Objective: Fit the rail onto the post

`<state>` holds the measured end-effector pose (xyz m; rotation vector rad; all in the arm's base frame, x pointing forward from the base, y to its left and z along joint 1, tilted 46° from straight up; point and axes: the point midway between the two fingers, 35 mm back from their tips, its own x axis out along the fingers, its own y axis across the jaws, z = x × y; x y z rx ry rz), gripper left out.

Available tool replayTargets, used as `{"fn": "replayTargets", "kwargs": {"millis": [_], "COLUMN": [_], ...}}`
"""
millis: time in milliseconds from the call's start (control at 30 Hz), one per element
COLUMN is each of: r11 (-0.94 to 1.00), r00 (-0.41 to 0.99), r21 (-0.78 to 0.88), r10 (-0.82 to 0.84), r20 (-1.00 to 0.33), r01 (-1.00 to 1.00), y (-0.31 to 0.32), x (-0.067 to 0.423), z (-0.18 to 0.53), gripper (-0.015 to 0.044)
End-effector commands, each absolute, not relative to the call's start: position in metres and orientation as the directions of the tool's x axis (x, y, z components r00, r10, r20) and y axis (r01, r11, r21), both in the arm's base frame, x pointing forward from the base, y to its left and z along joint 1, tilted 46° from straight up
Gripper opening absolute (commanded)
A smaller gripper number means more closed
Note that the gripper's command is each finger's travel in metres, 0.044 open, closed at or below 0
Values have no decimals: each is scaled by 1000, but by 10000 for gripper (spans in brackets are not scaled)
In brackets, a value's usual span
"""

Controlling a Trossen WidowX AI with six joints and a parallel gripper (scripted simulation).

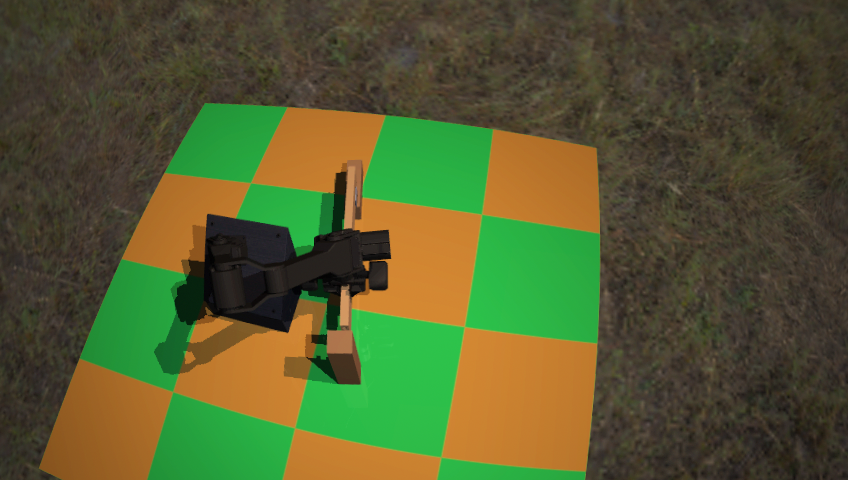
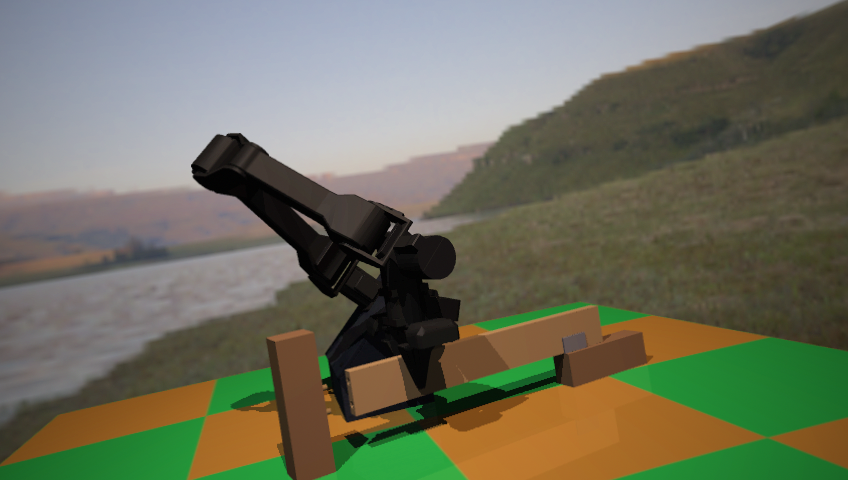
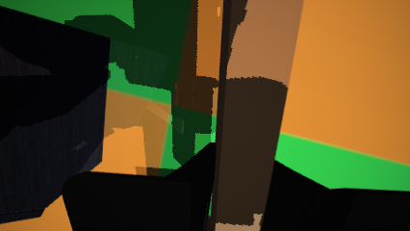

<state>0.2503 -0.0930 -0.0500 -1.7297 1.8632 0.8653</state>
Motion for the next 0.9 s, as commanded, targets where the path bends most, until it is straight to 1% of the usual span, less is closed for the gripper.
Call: {"fn": "replayTargets", "kwargs": {"millis": [0, 867], "r11": [9, 9], "r00": [-106, -106], "r21": [140, 140], "r10": [-703, -703], "r20": [-703, -703], "r01": [-990, -990], "y": [-90, -90], "x": [251, 251], "z": [-50, -49], "gripper": [0, 0]}}
